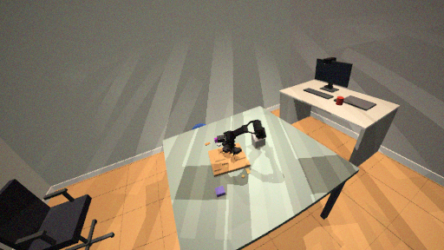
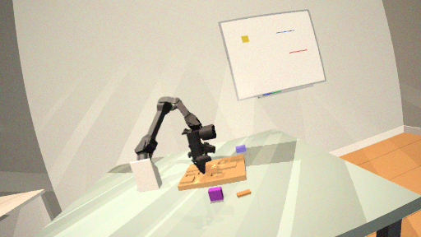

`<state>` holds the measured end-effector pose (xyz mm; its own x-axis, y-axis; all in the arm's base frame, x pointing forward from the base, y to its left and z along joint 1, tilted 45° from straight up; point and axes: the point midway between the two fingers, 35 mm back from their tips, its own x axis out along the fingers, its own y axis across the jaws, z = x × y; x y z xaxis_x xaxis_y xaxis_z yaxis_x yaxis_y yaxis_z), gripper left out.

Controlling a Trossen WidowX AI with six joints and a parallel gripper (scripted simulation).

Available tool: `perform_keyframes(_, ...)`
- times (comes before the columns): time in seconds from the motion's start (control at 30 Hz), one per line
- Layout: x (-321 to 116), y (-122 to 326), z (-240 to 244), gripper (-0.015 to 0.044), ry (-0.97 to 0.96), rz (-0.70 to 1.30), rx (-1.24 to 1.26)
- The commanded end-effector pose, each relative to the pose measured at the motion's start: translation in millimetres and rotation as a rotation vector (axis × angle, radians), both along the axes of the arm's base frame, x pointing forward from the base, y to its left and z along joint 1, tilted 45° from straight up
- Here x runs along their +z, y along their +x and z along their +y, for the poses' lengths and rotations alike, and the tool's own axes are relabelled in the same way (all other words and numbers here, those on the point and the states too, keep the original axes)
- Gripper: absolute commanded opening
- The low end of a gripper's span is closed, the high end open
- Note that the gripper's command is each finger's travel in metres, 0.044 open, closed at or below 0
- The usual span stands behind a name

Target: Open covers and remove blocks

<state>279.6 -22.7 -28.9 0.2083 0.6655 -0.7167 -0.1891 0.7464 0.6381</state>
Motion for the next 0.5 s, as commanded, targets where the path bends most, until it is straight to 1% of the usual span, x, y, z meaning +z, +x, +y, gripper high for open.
perform_keyframes(0.0, -3.0, -1.6, 3.9, 0.0144, 0.008, 0.009, -0.003)
perform_keyframes(0.1, -3.1, -1.6, 4.0, 0.0144, 0.008, 0.009, -0.003)
perform_keyframes(0.4, -1.8, 0.0, 2.1, 0.0084, 0.001, 0.002, 0.001)
perform_keyframes(0.47, -1.8, 0.0, 2.1, 0.008, 0.001, 0.002, 0.001)
